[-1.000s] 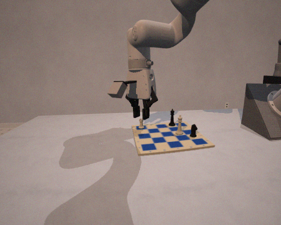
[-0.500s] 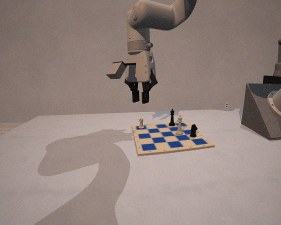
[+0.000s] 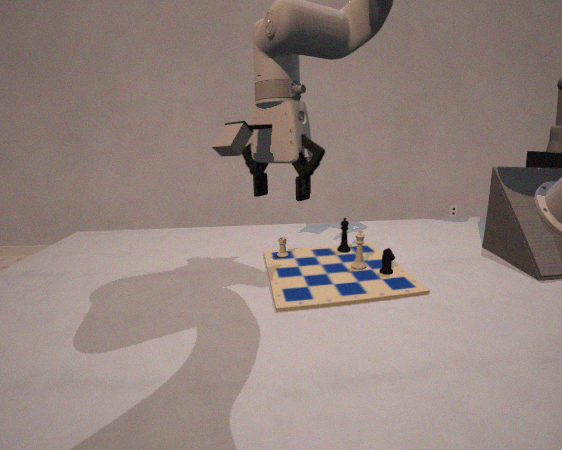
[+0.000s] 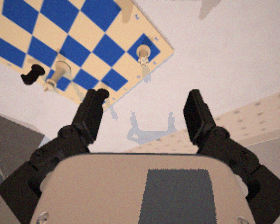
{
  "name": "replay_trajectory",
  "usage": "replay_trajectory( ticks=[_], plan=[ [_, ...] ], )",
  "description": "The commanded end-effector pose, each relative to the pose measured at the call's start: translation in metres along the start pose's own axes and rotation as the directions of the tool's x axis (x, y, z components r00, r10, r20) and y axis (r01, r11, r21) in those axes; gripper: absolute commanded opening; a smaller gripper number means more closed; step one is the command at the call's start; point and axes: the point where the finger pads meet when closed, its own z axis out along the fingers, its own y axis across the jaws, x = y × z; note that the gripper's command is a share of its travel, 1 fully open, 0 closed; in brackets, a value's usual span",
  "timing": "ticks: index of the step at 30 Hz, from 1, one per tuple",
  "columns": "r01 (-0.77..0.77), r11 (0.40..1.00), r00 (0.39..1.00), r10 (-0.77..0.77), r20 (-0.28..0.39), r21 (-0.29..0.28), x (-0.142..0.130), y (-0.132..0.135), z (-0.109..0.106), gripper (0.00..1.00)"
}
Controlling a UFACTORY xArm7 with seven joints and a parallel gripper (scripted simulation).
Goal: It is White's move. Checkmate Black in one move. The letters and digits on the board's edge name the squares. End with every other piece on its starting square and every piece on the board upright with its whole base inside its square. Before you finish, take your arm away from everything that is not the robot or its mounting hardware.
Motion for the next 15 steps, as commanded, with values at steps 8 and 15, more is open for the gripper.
replay_trajectory(
  ticks=[8, 15],
  plan=[
    [0.0, 1.0, 1.0, 0.0, 0.0, -0.006, -0.0002, 0.0014, -0.0029, 1.0],
    [0.0, 1.0, 1.0, 0.0, 0.0, -0.006, -0.0002, 0.0014, -0.0097, 1.0]
  ],
)
